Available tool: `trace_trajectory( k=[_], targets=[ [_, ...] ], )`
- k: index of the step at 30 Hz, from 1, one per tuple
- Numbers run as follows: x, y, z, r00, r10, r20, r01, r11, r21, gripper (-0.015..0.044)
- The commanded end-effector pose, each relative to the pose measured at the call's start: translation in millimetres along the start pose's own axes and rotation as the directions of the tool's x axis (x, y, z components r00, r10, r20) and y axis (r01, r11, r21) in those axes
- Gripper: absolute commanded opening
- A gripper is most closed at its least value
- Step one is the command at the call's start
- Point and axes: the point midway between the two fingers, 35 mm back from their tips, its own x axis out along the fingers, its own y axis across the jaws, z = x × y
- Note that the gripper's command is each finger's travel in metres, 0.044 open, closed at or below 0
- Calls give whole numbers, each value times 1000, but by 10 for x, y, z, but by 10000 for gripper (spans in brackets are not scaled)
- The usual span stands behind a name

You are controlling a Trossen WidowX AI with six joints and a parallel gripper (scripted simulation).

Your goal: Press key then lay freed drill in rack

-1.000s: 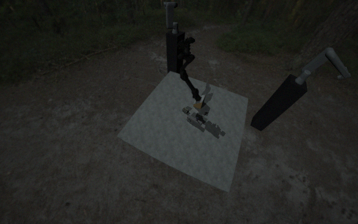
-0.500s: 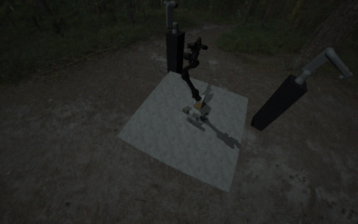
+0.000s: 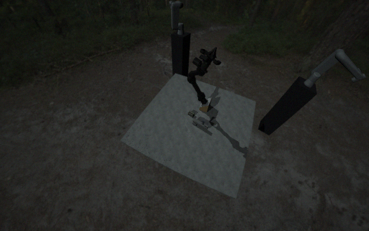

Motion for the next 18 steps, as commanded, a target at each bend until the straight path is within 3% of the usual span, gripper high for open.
trace_trajectory(
  k=[1, 9, 18],
  targets=[
    [-144, -638, 177, 979, -191, 74, 187, 981, 54, 0],
    [-750, -1837, 414, 795, -581, 174, 553, 812, 186, 0],
    [-1870, -2916, 424, 389, -906, 165, 843, 423, 334, 0]
  ],
)
